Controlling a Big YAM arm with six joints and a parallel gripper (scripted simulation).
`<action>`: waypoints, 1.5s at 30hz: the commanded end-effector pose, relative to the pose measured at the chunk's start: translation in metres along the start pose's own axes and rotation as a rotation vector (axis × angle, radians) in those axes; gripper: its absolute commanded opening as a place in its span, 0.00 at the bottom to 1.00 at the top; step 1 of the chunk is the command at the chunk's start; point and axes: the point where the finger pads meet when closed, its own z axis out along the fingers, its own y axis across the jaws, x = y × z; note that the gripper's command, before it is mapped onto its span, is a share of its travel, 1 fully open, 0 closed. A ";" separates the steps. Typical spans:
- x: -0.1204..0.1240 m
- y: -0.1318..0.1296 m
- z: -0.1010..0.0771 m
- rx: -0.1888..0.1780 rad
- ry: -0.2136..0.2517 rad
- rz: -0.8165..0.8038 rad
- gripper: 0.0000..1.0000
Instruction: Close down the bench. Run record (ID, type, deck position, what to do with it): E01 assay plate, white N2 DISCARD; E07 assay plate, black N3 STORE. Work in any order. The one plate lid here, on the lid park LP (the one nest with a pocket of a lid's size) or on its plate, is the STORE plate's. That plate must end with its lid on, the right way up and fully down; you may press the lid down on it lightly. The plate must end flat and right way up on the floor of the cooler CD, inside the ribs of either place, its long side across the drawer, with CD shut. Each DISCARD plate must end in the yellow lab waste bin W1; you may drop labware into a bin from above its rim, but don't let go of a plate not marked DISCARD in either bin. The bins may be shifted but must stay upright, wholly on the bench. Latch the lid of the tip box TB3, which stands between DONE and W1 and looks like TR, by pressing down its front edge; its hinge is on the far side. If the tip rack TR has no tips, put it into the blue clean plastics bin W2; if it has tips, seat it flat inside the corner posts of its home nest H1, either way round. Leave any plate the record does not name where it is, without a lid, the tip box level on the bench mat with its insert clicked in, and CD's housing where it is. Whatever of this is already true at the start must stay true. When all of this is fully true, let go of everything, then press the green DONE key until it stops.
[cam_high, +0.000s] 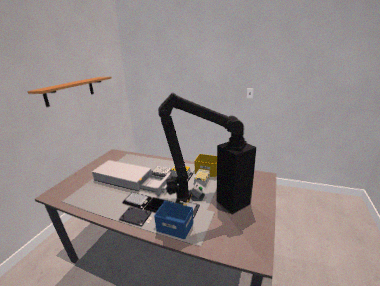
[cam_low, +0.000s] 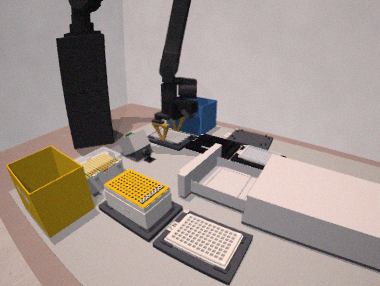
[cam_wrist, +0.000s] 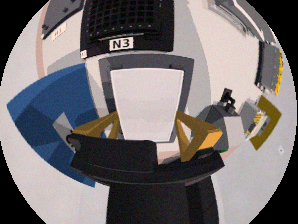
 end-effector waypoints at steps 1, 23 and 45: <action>-0.010 0.003 -0.001 -0.011 -0.019 0.017 0.00; -0.010 0.003 -0.001 -0.011 -0.019 0.017 0.00; -0.009 0.003 -0.016 -0.009 -0.016 0.017 0.00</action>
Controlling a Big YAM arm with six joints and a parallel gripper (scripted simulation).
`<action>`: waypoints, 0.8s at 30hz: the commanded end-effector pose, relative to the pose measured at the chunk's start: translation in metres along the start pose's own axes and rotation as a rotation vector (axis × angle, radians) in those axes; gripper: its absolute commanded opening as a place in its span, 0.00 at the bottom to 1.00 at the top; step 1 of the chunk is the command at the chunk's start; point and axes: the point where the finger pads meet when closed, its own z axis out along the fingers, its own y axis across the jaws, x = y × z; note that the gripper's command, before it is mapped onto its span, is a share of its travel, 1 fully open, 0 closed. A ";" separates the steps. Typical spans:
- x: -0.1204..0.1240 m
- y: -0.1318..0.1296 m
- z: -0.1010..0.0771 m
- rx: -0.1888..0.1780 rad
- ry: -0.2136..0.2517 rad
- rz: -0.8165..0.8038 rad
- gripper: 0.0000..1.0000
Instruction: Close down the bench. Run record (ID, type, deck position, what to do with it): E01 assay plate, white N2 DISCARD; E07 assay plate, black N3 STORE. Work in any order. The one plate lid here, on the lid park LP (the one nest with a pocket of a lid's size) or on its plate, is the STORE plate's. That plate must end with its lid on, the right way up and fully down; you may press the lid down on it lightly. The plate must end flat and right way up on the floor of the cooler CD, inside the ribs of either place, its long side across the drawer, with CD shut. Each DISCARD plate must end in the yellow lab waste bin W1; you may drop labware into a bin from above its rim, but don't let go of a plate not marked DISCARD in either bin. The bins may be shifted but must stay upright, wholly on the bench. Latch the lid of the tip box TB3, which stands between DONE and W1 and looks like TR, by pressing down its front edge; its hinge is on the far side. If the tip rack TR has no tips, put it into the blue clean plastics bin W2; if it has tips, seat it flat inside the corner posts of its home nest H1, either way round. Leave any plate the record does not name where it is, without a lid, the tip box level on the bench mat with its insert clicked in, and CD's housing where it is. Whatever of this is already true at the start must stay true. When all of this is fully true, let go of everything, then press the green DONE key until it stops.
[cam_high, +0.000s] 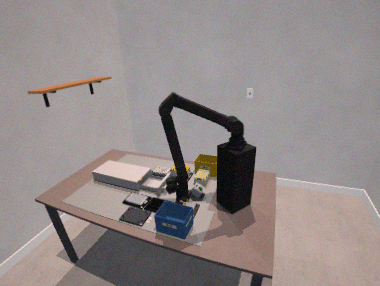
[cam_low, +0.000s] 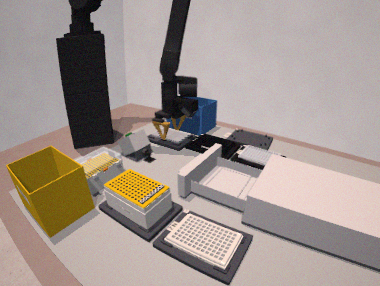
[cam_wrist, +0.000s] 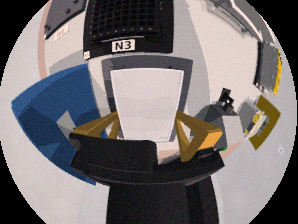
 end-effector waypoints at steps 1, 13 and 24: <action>-0.007 0.001 -0.011 -0.005 -0.011 0.017 0.00; 0.002 -0.003 -0.009 0.004 0.006 0.016 0.00; -0.005 0.001 -0.024 -0.003 -0.006 0.016 0.00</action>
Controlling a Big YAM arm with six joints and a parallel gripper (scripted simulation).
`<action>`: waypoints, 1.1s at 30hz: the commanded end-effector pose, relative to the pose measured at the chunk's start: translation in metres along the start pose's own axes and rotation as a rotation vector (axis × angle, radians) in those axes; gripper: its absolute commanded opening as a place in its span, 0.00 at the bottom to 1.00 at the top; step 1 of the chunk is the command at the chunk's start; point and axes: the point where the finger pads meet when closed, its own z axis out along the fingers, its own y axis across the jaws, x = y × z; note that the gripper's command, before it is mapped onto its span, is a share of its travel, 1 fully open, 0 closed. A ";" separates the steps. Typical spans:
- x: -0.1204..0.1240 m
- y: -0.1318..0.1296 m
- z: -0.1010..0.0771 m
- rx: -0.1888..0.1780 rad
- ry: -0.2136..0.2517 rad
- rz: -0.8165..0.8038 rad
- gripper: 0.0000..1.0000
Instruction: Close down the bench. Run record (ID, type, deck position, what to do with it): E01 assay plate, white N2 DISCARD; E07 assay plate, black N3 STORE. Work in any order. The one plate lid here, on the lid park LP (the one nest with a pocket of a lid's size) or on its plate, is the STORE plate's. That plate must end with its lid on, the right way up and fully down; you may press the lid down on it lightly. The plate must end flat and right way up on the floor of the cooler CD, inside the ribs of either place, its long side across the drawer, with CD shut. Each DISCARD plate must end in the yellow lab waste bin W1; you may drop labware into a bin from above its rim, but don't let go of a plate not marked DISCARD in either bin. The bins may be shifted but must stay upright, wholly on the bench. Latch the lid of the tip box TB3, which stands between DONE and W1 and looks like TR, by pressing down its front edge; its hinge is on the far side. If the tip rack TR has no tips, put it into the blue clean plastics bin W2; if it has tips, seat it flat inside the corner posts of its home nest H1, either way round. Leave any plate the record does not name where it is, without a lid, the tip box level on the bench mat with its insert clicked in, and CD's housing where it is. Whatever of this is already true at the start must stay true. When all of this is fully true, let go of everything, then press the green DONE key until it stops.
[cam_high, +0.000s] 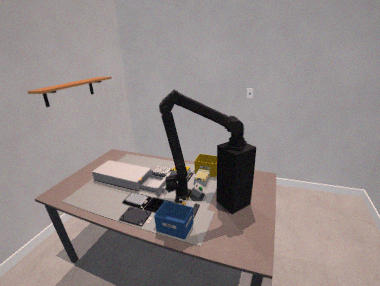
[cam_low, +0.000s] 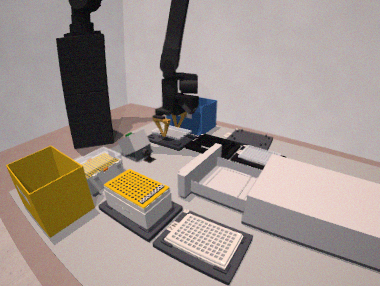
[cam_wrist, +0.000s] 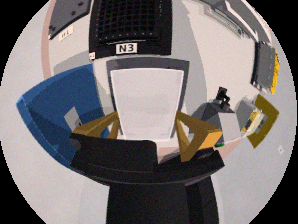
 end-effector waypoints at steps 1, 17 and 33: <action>-0.002 0.000 -0.013 -0.001 -0.003 0.016 0.00; -0.002 0.000 -0.031 -0.001 -0.004 0.016 0.00; -0.002 0.001 -0.050 -0.002 -0.005 0.014 0.00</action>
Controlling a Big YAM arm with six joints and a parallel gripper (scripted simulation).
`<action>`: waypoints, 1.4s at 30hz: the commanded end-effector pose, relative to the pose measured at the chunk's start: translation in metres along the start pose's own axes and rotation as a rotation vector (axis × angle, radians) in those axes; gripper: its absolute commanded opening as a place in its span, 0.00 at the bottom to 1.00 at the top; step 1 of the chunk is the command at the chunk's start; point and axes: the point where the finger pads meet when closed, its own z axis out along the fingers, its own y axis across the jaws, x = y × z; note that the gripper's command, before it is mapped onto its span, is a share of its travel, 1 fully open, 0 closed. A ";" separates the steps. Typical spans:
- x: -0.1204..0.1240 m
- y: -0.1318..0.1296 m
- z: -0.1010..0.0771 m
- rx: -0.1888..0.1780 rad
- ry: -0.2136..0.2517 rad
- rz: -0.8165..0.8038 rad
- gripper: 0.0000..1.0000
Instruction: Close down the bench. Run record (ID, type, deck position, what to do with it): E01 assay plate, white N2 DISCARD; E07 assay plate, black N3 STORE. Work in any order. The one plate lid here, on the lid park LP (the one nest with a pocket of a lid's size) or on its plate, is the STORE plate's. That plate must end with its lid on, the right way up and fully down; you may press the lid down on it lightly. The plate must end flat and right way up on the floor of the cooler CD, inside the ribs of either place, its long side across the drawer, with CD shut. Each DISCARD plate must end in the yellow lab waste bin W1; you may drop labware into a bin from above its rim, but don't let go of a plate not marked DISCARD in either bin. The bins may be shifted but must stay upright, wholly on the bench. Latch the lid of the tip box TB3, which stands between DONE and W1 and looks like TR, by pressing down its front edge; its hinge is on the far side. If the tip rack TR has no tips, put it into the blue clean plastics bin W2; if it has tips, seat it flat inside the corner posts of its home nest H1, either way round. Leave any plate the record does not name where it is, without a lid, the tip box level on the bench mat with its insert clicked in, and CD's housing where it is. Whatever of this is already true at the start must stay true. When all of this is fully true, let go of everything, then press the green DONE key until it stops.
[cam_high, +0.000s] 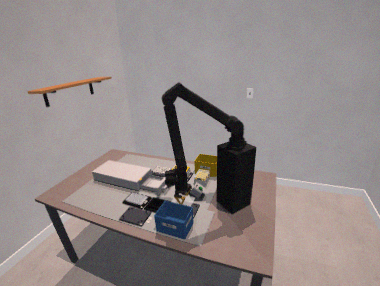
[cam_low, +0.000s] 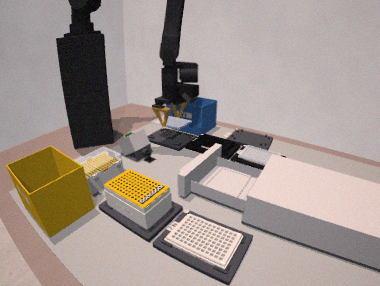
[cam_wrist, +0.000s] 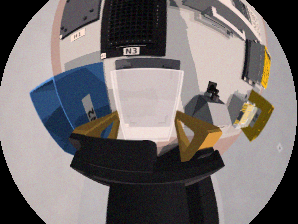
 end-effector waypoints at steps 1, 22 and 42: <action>-0.002 0.001 -0.012 -0.001 -0.004 0.014 0.00; 0.012 -0.006 -0.024 0.015 0.026 0.012 0.00; -0.002 0.003 -0.058 -0.003 -0.007 0.010 0.00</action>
